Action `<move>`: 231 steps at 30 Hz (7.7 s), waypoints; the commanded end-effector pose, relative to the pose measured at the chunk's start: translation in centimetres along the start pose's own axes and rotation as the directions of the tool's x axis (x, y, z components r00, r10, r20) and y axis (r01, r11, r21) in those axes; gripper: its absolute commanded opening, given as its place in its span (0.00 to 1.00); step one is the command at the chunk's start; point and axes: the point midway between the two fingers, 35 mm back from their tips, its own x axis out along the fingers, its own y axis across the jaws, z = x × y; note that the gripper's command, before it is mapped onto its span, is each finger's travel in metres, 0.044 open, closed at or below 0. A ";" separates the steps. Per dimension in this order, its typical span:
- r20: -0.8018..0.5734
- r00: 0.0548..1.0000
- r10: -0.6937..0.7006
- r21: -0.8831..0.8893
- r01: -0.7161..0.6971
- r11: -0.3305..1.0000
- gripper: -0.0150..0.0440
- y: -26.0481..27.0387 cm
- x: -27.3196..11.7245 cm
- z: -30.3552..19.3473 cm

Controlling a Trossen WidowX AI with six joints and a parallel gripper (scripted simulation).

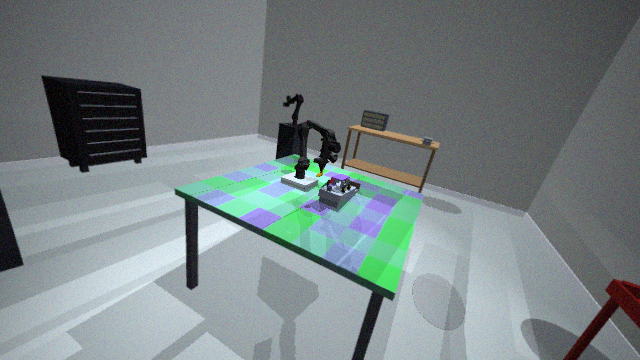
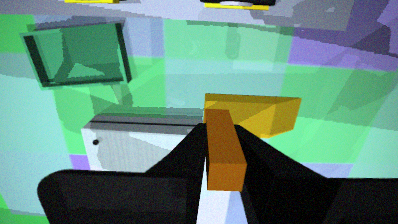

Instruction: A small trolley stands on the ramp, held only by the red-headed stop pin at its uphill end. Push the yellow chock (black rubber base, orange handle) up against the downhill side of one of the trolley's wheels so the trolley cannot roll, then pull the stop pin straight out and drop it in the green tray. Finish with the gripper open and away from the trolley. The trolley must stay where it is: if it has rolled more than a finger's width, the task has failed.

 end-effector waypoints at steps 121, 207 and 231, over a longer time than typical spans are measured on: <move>0.011 0.996 -0.087 0.004 0.087 0.996 0.25 19.2 7.8 7.3; 0.118 0.987 -0.108 -0.587 0.157 0.794 0.58 12.1 -0.5 11.3; 0.040 0.963 -0.268 -0.987 0.080 0.138 0.58 -1.6 -2.5 11.5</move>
